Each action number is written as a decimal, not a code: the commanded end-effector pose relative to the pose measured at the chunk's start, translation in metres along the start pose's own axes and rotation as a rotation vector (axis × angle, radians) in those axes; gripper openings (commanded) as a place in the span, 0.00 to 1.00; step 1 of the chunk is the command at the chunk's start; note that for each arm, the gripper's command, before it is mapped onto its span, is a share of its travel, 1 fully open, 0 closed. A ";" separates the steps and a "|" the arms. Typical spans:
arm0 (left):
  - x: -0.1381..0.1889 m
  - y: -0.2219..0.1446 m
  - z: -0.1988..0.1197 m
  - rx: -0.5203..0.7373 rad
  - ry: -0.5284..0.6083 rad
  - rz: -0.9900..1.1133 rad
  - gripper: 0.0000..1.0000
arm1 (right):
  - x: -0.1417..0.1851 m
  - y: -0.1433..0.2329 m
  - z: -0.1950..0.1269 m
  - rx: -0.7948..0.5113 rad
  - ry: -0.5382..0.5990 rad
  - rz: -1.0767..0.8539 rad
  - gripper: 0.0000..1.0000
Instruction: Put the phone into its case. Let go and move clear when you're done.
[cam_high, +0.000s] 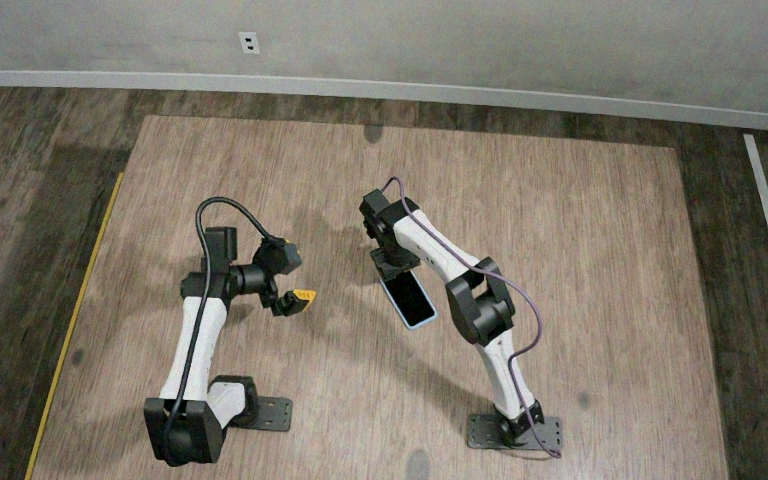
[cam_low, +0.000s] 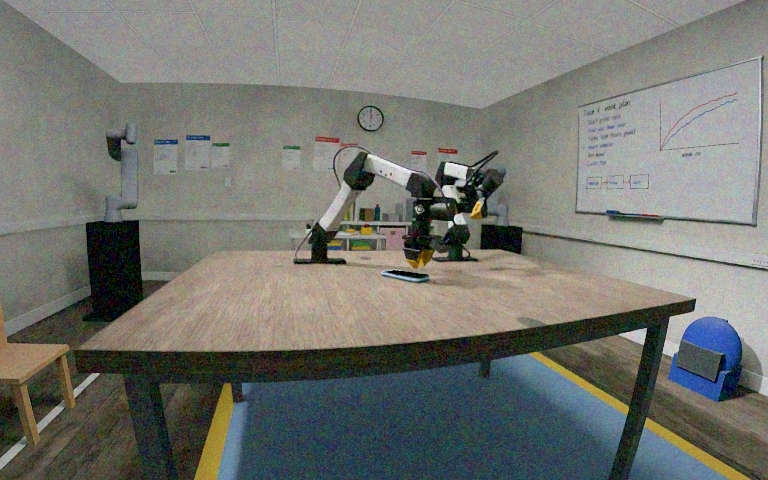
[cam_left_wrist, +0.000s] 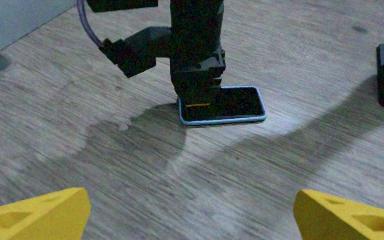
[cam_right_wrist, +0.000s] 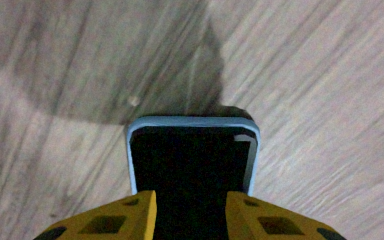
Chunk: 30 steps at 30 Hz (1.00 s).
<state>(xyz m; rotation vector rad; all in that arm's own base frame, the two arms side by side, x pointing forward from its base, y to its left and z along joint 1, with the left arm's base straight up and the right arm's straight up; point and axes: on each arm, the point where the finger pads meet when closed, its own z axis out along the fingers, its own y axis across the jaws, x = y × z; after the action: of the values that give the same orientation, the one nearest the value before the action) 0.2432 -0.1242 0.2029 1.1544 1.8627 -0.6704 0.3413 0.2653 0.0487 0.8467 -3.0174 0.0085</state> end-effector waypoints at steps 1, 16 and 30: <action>-0.011 0.002 -0.005 -0.002 -0.019 0.024 1.00 | -0.005 -0.003 -0.017 -0.010 -0.027 0.001 0.36; -0.011 0.002 -0.005 -0.003 -0.020 0.025 1.00 | -0.013 -0.003 0.007 -0.011 -0.031 0.003 0.36; -0.011 0.002 -0.005 -0.003 -0.020 0.025 1.00 | -0.014 -0.001 -0.001 -0.013 -0.060 0.004 0.36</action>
<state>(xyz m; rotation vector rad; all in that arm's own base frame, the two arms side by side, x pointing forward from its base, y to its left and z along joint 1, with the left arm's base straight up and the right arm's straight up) 0.2427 -0.1246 0.2032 1.1584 1.8591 -0.6721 0.3433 0.2650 0.0258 0.8407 -2.9977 0.0194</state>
